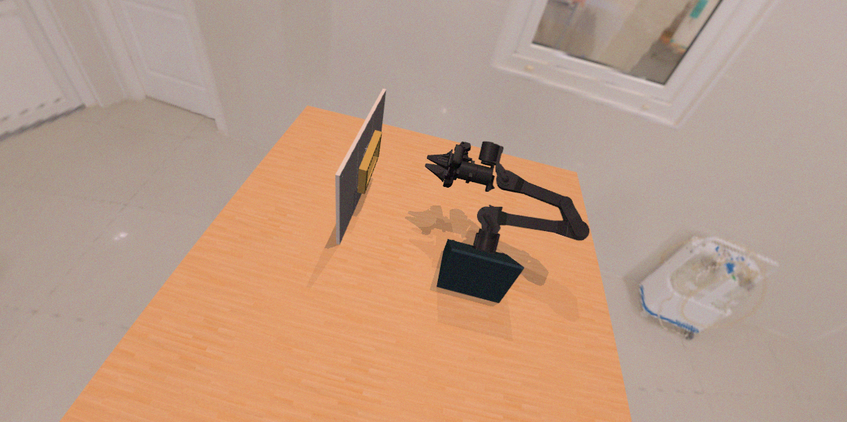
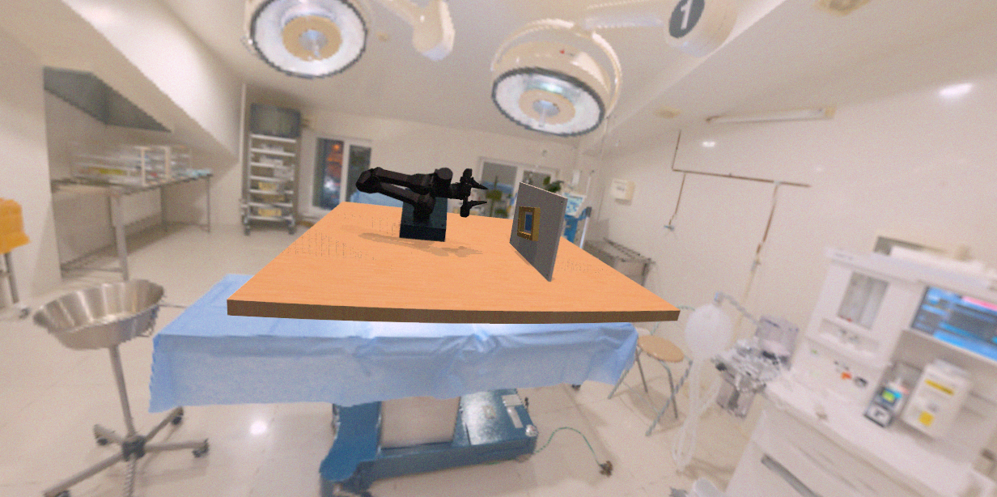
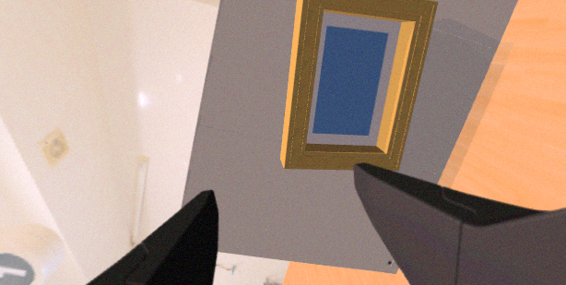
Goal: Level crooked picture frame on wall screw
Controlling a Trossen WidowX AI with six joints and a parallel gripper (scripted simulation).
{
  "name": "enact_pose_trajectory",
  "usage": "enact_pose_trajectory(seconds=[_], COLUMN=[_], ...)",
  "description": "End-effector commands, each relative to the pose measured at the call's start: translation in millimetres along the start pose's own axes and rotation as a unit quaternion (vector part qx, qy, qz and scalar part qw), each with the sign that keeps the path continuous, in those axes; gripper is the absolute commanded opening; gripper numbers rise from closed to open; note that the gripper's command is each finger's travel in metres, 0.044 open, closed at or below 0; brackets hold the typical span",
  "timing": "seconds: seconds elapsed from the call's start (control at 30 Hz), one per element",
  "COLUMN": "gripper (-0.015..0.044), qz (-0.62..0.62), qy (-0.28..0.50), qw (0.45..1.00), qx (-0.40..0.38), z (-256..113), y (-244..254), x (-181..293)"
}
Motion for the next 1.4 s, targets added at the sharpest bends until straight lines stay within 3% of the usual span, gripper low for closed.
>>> enact_pose_trajectory(seconds=[0.0, 0.67, 1.07, 1.37], gripper=[0.0260, 0.0260, 0.0260, 0.0260], qz=[-0.002, 0.002, 0.107, 0.114], qy=[-0.001, 0.000, -0.003, -0.003], qw=[1.000, 1.000, 0.994, 0.994], qx=[0.002, 0.000, 0.000, 0.001], z=[0.1, 0.9, 57.1, 61.8], y=[-0.5, -0.2, -34.1, -36.8], x=[0.3, -0.4, -17.5, -15.7])
Point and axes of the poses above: the point midway between the two fingers, 35 mm back from their tips, its own z axis out along the fingers, its own y axis across the jaws, x = y × z, the point moved 9 cm from there along -z, back along the fingers, and after that the axes turned 12 degrees about z, right-handed, at the moved point
